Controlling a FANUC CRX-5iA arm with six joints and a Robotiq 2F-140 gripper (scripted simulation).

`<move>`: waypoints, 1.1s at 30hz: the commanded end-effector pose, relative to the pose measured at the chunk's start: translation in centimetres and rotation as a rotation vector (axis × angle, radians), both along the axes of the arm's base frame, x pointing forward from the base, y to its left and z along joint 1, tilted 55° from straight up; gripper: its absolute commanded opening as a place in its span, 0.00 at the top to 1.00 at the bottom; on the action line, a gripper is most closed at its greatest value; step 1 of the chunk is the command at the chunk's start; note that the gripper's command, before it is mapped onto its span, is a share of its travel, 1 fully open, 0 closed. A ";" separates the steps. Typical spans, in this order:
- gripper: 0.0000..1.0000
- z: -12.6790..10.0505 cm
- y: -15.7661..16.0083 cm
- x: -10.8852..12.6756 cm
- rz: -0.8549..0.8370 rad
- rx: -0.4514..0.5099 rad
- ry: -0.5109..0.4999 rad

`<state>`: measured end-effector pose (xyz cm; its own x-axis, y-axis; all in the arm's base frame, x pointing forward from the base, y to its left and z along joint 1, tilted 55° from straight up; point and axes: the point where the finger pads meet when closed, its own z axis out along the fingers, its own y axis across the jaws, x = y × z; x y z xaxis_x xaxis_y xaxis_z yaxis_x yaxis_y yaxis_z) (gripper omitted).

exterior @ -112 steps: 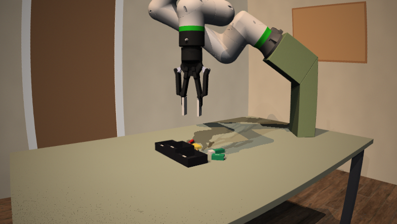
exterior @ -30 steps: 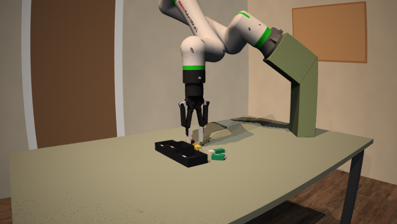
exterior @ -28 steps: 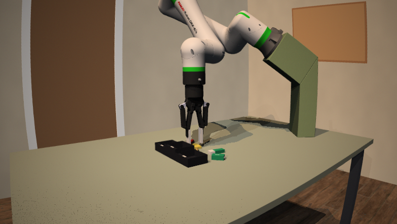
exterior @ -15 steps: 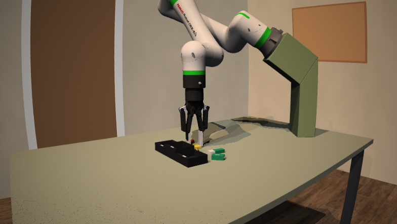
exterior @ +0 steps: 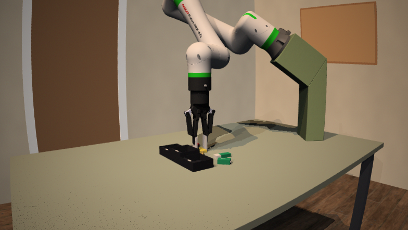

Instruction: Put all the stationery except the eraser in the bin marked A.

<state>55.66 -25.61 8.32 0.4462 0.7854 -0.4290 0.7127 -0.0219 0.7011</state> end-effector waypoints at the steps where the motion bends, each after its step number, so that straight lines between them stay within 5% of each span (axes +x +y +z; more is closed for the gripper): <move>1: 0.79 0.0 0.0 0.0 0.000 0.000 0.000; 33: 0.79 0.9 1.0 -0.9 0.000 0.000 0.000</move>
